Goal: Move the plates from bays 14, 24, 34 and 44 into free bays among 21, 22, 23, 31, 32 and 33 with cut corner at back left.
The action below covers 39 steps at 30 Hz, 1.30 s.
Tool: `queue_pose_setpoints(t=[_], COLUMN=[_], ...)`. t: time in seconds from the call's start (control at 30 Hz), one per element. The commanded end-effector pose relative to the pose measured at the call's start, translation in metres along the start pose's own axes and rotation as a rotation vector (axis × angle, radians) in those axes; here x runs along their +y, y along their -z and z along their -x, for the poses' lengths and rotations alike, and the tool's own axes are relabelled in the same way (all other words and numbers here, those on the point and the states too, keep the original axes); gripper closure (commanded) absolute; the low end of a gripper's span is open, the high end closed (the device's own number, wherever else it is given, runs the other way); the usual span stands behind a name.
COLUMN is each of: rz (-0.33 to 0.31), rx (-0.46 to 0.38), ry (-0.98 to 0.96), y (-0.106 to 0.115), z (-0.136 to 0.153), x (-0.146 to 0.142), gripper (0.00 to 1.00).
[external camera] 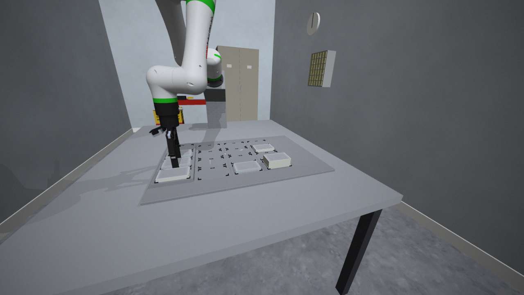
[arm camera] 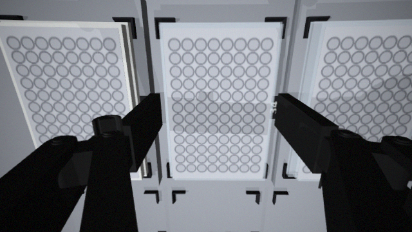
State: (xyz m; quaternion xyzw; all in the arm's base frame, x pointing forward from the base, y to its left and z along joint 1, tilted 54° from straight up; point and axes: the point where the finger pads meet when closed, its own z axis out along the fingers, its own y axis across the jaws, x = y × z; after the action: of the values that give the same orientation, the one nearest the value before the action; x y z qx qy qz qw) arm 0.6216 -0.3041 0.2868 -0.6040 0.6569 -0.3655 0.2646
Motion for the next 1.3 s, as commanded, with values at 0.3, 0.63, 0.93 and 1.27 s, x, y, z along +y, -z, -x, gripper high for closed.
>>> queue_pose_setpoints(t=[0.3,0.63,0.93,1.27], rz=[-0.002,-0.002,-0.001,-0.001], rx=[0.001,0.001,0.001,0.001], ry=[0.000,0.000,0.000,0.000], y=[0.0008,0.0008,0.0011,0.0011], z=[-0.0005,-0.0005,-0.0005,-0.0005], x=[-0.0008,-0.0008,-0.0008,-0.0008], gripper=[0.37,0.38,0.39,0.39])
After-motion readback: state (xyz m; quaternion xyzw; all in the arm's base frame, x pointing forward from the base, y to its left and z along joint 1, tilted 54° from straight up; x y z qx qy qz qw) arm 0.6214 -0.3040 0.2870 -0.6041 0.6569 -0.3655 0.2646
